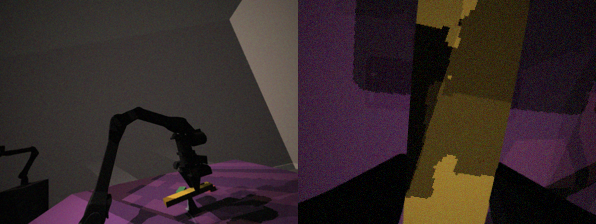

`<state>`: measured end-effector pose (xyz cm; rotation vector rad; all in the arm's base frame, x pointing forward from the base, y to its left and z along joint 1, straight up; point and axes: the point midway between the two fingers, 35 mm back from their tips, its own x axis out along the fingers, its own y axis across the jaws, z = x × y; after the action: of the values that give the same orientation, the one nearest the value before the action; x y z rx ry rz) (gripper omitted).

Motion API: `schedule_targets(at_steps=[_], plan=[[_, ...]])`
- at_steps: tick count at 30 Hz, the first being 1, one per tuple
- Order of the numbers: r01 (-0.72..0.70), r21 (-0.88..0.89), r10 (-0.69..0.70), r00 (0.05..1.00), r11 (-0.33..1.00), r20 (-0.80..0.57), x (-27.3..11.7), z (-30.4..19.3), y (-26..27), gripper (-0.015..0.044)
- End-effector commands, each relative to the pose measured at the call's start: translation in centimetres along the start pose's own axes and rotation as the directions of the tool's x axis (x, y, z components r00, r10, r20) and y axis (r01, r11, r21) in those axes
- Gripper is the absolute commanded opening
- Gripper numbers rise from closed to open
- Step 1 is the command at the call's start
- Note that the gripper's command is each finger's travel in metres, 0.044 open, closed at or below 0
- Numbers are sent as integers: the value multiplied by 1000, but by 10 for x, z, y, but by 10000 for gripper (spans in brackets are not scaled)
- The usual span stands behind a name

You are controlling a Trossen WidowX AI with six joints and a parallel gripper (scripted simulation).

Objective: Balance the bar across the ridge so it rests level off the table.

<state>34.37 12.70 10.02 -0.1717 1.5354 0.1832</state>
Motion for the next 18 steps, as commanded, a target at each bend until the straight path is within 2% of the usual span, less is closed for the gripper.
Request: schedule_targets(at_steps=[1,18], plan=[[0,4,0,1000,1000,2,0,0,0,0],[0,4,0,1000,1000,2,2,0,0,0]])
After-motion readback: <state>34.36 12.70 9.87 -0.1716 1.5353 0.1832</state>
